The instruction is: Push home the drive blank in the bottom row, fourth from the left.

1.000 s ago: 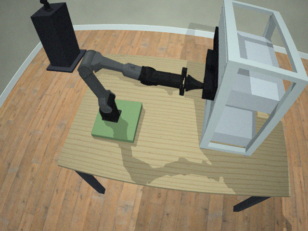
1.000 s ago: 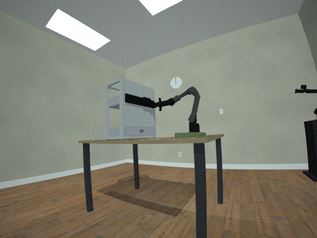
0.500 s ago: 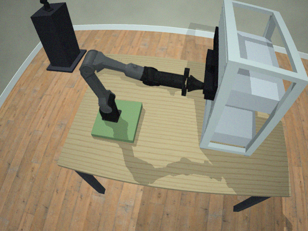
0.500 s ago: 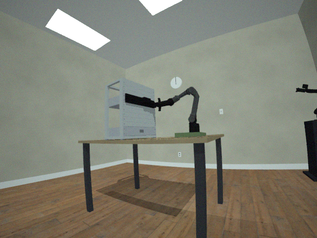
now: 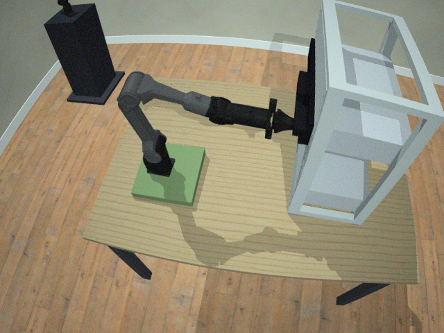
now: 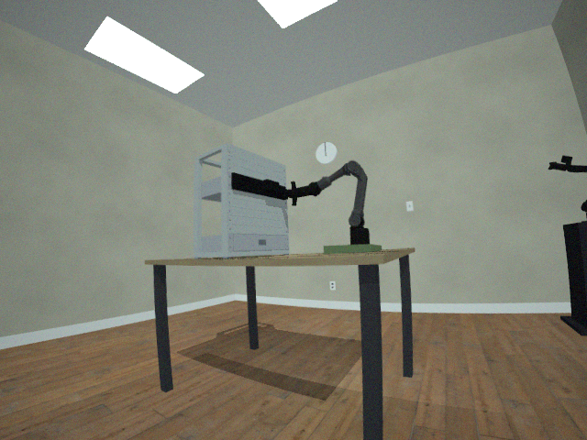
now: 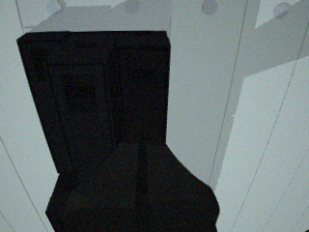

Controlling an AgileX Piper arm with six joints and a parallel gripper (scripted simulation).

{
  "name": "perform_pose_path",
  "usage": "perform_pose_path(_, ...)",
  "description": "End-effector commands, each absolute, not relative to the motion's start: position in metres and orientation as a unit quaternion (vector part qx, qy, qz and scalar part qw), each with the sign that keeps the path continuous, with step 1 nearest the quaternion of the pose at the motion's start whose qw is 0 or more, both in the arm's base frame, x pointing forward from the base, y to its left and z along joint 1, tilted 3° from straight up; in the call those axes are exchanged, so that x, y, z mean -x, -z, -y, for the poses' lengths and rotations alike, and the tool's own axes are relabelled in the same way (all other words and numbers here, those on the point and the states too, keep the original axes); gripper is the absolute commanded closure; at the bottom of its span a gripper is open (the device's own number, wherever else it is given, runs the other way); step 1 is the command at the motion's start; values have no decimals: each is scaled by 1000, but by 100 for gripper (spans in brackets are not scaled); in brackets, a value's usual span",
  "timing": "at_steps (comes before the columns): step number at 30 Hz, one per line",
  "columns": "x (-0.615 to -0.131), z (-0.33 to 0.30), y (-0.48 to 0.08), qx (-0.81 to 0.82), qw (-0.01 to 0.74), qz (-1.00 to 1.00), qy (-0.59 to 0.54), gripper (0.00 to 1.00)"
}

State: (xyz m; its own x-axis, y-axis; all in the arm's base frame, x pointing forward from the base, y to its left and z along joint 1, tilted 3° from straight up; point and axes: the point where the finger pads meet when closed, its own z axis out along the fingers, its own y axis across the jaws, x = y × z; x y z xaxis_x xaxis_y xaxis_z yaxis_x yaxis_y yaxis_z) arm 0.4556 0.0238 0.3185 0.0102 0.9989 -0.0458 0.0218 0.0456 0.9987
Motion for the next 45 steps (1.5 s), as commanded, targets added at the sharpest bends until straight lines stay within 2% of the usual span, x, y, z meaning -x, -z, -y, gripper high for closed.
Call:
perform_pose_path(1, -458, -23, -319, -496, 509, -513, -480, 100)
perform_pose_path(45, -465, -23, -317, -496, 509, -513, -480, 100)
